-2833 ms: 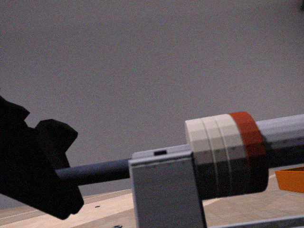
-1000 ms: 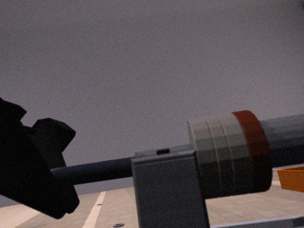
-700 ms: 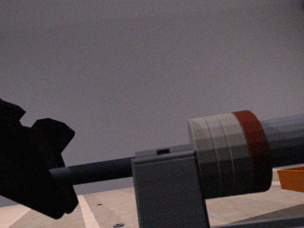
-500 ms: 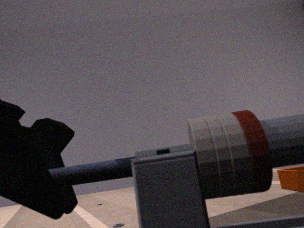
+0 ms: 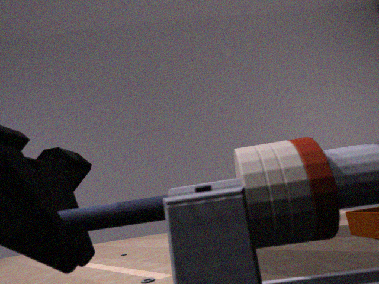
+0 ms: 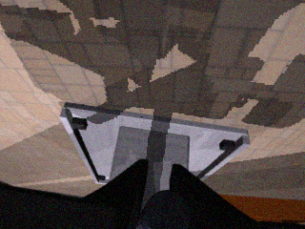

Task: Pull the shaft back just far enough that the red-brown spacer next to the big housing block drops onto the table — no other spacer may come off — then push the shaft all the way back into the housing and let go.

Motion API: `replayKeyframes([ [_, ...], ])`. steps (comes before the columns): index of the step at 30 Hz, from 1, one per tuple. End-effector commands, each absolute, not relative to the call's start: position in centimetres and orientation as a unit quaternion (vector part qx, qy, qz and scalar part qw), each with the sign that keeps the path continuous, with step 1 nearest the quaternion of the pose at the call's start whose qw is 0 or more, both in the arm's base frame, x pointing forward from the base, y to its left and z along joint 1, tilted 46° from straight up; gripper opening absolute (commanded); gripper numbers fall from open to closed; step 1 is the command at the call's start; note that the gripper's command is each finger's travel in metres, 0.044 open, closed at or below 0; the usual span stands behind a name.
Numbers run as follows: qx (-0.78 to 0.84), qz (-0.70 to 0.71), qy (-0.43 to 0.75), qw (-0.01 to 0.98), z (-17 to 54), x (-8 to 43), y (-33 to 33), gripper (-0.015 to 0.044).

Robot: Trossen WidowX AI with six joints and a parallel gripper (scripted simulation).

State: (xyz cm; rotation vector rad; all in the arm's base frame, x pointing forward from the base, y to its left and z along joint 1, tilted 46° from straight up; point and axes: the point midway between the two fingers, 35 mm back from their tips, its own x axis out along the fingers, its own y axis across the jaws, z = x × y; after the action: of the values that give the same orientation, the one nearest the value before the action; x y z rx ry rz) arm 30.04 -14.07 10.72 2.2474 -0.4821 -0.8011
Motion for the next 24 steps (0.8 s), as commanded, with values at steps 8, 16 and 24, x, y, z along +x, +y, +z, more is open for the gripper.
replayKeyframes([
  [8, 0.866, -0.309, -0.185, 0.348, 10.71, 29.88, -14.04, 0.0000],
  [16, 0.866, -0.309, -0.185, 0.348, 10.70, 29.80, -14.04, 0.0000],
  [24, 0.866, -0.309, -0.185, 0.348, 10.69, 29.72, -14.03, 0.0000],
])
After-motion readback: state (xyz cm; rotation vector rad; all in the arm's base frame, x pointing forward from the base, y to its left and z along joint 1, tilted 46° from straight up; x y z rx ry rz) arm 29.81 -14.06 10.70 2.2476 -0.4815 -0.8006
